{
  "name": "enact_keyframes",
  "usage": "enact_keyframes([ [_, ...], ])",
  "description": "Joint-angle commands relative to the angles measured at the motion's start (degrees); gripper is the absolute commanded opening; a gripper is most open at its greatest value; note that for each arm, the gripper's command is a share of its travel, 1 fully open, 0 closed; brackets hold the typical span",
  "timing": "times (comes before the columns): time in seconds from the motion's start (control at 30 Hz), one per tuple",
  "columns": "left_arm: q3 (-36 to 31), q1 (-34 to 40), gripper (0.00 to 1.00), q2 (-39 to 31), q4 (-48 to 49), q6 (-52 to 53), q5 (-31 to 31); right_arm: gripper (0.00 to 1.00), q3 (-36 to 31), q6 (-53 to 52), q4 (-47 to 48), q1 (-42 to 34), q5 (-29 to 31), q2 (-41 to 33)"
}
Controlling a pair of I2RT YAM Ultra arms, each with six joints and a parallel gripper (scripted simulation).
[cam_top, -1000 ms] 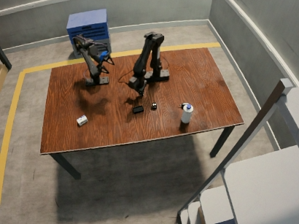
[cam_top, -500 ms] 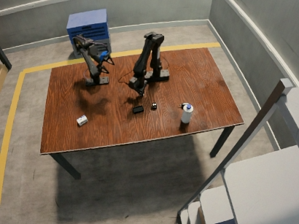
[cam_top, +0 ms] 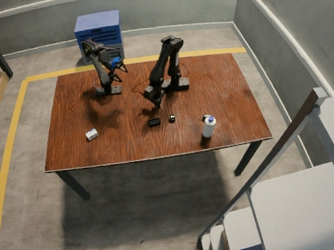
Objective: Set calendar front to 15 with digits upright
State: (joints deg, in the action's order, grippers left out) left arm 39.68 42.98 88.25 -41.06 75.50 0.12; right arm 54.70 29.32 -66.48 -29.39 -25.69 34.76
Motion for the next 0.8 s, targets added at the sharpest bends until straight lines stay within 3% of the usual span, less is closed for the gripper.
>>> enact_keyframes([
  [0.0, -0.87, -0.22, 0.26, 0.91, 1.32, 0.33, -0.38, 1.00, 1.69, 0.38, -1.01, 0.46, -1.01, 1.10],
  [0.43, -0.29, -0.22, 0.26, 0.60, 0.88, 0.33, -0.38, 1.00, 1.69, 0.38, -1.01, 0.46, -1.01, 1.10],
  [0.53, -0.33, -0.15, 0.54, -0.23, 0.55, 0.68, -0.86, 1.00, 1.69, 0.38, -1.01, 0.46, -1.01, 1.10],
  [0.77, -1.41, 0.77, 0.56, -3.17, -0.40, -0.68, -0.90, 1.00, 1.69, 0.38, -1.01, 0.46, -1.01, 1.10],
])
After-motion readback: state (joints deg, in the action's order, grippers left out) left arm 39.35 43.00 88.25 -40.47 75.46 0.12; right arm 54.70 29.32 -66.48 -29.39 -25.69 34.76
